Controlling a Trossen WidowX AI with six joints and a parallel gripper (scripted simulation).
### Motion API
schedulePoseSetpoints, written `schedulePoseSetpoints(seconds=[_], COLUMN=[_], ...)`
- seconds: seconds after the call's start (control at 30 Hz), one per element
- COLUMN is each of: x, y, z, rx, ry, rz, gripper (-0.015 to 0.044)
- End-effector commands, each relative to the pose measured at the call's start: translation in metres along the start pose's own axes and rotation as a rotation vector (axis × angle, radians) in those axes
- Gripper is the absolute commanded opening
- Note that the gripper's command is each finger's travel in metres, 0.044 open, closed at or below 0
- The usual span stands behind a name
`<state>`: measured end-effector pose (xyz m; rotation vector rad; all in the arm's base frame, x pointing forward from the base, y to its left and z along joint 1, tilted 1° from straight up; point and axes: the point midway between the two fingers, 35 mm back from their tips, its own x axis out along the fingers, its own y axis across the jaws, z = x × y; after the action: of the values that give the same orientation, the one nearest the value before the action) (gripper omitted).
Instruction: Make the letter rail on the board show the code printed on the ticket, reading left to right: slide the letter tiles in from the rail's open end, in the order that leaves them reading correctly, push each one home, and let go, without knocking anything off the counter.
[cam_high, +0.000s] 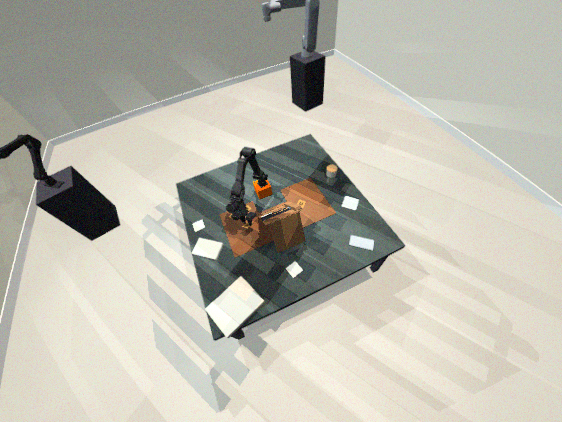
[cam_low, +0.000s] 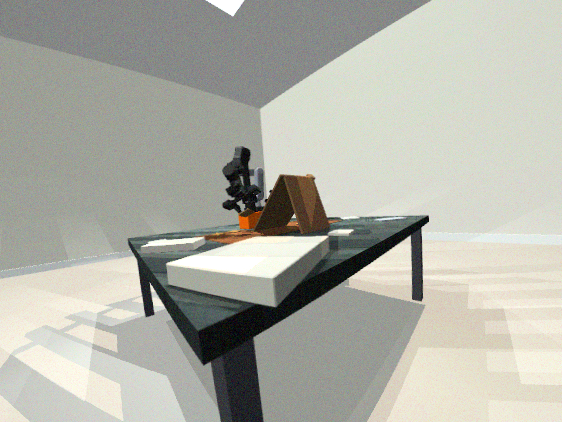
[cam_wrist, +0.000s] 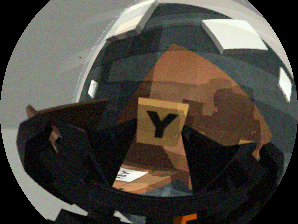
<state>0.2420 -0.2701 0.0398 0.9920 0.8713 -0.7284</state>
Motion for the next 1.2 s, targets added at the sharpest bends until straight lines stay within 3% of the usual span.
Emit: schedulePoseSetpoints(seconds=[0.0, 0.9, 1.17], x=[-0.005, -0.036, -0.037], y=[0.008, 0.052, 0.053], z=[0.006, 0.033, 0.033], rx=[-0.126, -1.0, -1.022], ry=[-0.027, -0.257, -0.265], rz=[0.036, 0.171, 0.172], gripper=[0.0, 0.0, 0.0])
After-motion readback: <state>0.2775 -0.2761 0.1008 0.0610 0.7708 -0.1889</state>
